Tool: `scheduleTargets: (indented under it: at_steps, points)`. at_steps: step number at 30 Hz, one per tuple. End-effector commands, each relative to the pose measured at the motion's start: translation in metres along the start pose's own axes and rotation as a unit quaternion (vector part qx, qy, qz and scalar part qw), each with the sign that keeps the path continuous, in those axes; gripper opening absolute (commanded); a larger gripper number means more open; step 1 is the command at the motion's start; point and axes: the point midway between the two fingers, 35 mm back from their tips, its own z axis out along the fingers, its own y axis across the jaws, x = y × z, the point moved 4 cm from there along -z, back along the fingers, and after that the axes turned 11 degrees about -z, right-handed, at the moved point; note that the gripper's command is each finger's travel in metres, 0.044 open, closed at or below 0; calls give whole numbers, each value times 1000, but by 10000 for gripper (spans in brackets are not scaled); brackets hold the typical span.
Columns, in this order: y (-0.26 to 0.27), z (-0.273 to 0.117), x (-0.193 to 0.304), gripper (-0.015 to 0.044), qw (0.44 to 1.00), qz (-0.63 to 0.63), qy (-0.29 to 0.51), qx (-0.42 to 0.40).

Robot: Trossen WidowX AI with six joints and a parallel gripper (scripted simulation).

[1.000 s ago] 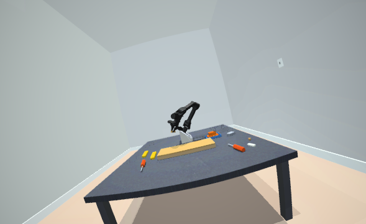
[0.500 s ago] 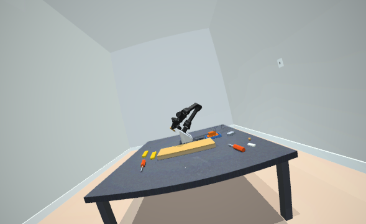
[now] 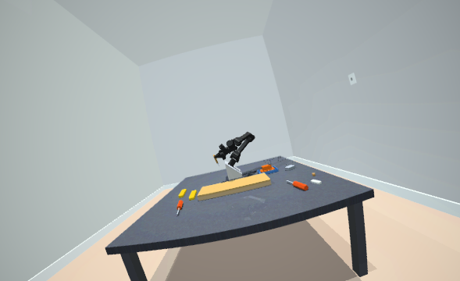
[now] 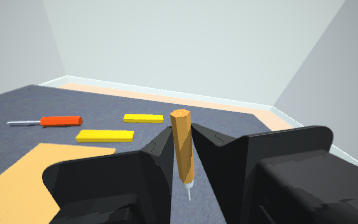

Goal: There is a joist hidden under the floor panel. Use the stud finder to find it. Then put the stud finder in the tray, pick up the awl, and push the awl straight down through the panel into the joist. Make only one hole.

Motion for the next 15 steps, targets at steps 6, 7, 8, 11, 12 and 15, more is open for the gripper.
scheduleTargets:
  at_steps: [6, 7, 8, 11, 12, 15]
  points:
    - [9, -3, -9, 0, 1000, 25, -12, 5]
    - [12, -4, -12, 0, 1000, 27, -13, 5]
    - [15, -4, -15, 0, 999, 30, -14, 5]
    - [26, -6, -22, 0, 999, 37, -17, 7]
    - [29, -6, -24, 0, 999, 39, -17, 7]
    - [40, -7, -31, 0, 999, 46, -20, 8]
